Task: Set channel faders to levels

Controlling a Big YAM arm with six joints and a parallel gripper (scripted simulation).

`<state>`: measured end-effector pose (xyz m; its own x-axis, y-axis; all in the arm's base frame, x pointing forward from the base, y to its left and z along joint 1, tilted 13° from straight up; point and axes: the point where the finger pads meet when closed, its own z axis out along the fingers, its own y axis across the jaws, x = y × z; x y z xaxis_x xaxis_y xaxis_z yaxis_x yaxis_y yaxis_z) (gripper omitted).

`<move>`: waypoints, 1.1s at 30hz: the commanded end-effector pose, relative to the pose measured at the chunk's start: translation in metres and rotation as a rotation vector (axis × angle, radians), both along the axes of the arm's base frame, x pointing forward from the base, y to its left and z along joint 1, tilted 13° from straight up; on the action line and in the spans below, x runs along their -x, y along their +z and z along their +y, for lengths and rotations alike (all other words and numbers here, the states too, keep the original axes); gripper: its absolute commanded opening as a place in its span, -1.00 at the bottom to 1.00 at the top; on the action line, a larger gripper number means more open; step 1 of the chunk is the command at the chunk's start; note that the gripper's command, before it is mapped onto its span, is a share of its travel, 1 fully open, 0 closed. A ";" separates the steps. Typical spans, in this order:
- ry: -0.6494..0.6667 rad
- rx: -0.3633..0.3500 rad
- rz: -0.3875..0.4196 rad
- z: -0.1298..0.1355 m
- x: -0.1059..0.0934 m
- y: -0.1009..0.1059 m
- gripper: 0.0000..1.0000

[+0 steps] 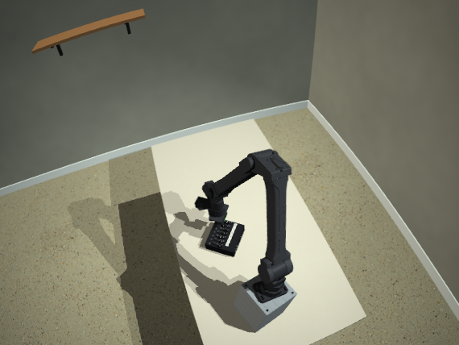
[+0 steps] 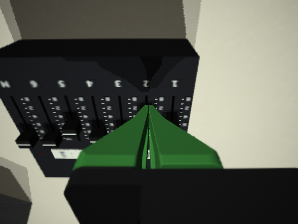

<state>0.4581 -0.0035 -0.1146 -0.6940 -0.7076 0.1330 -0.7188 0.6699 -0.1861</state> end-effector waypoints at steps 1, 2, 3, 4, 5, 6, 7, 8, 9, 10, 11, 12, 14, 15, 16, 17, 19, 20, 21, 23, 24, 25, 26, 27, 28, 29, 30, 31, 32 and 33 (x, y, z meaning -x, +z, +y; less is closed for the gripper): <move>0.004 -0.001 -0.044 -0.002 -0.025 0.013 -1.00; 0.004 -0.001 -0.048 -0.002 -0.026 0.014 -1.00; 0.004 -0.002 -0.053 -0.002 -0.027 0.015 -1.00; 0.004 -0.002 -0.058 -0.002 -0.028 0.017 -1.00; 0.004 -0.002 -0.058 -0.002 -0.025 0.017 -1.00; 0.004 -0.002 -0.057 -0.002 -0.023 0.016 -1.00; 0.004 -0.002 -0.056 -0.002 -0.020 0.016 -1.00; 0.004 -0.002 -0.055 -0.002 -0.018 0.016 -1.00; 0.004 -0.002 -0.055 -0.002 -0.017 0.016 -1.00; 0.004 -0.002 -0.054 -0.002 -0.016 0.016 -1.00; 0.004 -0.002 -0.054 -0.002 -0.016 0.016 -1.00; 0.004 -0.002 -0.054 -0.002 -0.016 0.016 -1.00; 0.004 -0.002 -0.054 -0.002 -0.016 0.016 -1.00; 0.004 -0.002 -0.054 -0.002 -0.016 0.016 -1.00; 0.004 -0.002 -0.054 -0.002 -0.016 0.016 -1.00; 0.004 -0.002 -0.054 -0.002 -0.016 0.016 -1.00; 0.004 -0.002 -0.054 -0.002 -0.016 0.016 -1.00; 0.004 -0.002 -0.054 -0.002 -0.016 0.016 -1.00; 0.004 -0.002 -0.054 -0.002 -0.016 0.016 -1.00; 0.004 -0.002 -0.054 -0.002 -0.016 0.016 -1.00; 0.004 -0.002 -0.054 -0.002 -0.016 0.016 -1.00; 0.004 -0.002 -0.054 -0.002 -0.016 0.016 -1.00; 0.004 -0.002 -0.054 -0.002 -0.016 0.016 -1.00; 0.004 -0.002 -0.054 -0.002 -0.016 0.016 -1.00; 0.004 -0.002 -0.054 -0.002 -0.016 0.016 -1.00; 0.004 -0.002 -0.054 -0.002 -0.016 0.016 -1.00; 0.004 -0.002 -0.054 -0.002 -0.016 0.016 -1.00; 0.004 -0.002 -0.054 -0.002 -0.016 0.016 -1.00; 0.004 -0.002 -0.054 -0.002 -0.016 0.016 -1.00; 0.004 -0.002 -0.054 -0.002 -0.016 0.016 -1.00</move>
